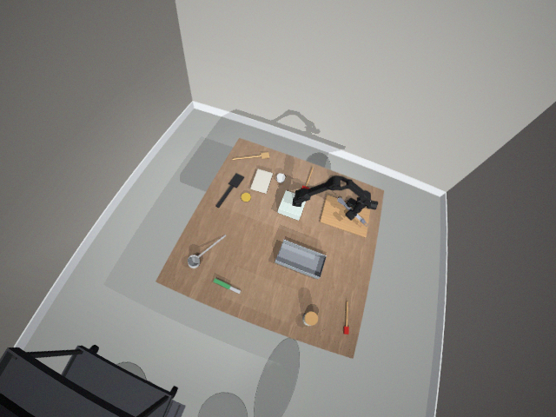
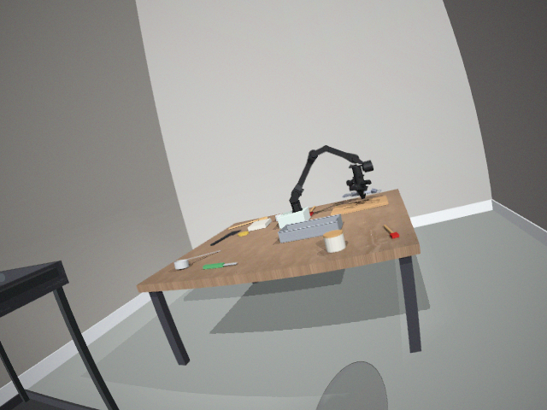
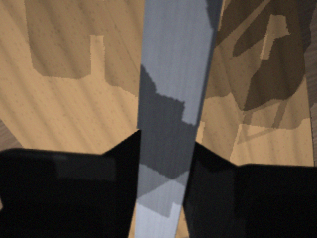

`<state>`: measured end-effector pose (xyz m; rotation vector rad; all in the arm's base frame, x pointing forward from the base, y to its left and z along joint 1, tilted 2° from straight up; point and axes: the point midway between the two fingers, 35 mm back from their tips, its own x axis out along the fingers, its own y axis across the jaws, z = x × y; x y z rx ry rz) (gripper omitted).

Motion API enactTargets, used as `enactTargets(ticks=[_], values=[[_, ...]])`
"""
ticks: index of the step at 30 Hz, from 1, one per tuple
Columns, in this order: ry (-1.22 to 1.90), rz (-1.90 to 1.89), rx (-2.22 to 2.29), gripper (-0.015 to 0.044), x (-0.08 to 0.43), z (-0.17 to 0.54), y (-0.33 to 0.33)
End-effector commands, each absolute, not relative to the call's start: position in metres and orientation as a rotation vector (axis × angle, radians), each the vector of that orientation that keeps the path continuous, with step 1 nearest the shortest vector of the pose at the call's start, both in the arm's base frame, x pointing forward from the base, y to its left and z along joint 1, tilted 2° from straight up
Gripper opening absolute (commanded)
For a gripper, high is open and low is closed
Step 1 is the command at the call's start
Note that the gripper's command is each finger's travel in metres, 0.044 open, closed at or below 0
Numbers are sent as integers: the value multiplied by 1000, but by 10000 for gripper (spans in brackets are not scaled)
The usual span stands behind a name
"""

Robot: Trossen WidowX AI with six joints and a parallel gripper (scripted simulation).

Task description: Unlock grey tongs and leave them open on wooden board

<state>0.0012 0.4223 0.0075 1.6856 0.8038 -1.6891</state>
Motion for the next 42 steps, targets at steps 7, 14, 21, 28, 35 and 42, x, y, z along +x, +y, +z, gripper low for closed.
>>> enactTargets(ticks=[7, 14, 21, 28, 35, 42], values=[[804, -1689, 1686, 217, 1, 8, 422], [804, -1689, 1686, 401, 1, 8, 422], [803, -1690, 1686, 440, 1, 15, 413], [797, -1694, 1684, 440, 1, 53, 342], [791, -1698, 1681, 440, 1, 68, 273], [792, -1695, 1680, 440, 1, 87, 275]])
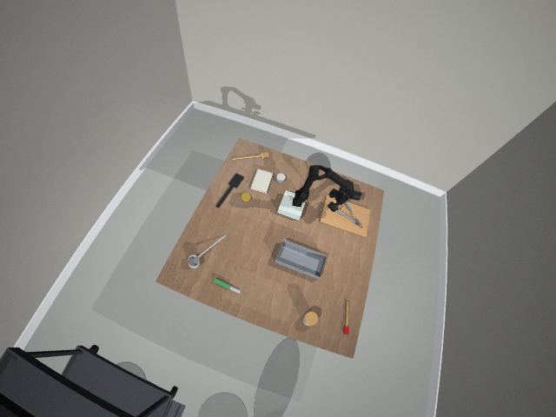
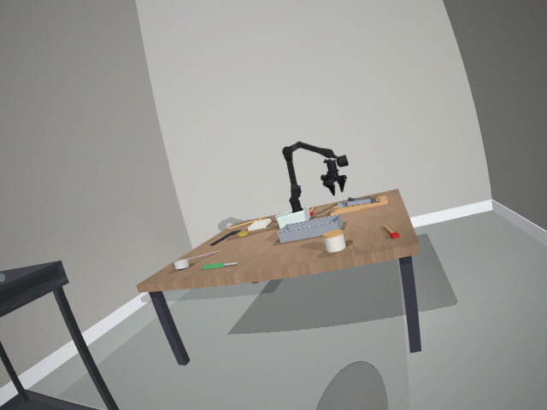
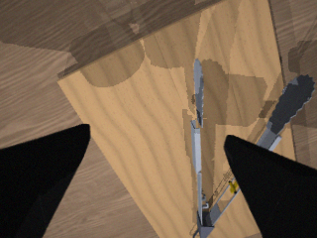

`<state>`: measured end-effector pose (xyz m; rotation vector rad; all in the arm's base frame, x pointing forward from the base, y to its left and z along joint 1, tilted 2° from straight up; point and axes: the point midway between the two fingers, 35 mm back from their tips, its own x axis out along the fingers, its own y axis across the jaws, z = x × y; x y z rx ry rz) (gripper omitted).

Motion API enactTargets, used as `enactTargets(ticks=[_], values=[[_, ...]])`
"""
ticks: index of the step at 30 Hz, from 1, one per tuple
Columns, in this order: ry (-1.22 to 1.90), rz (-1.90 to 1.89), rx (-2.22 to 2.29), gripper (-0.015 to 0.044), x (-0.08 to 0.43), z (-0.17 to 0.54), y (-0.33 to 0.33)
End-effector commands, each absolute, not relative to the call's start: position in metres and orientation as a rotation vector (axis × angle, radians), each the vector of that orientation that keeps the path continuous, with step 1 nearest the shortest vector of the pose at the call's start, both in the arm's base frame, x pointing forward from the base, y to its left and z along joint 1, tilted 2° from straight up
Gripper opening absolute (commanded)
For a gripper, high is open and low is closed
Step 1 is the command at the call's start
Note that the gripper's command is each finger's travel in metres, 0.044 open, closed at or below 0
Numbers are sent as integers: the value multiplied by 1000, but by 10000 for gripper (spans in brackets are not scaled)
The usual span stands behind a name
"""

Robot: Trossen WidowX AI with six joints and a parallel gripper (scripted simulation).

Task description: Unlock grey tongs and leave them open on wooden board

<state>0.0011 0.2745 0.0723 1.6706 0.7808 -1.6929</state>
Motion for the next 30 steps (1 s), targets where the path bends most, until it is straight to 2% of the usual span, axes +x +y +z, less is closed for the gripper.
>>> enactTargets(ticks=[1, 5, 30], values=[[792, -1694, 1680, 440, 1, 96, 276], [793, -1691, 1679, 440, 1, 117, 276], [793, -1691, 1679, 440, 1, 117, 276]])
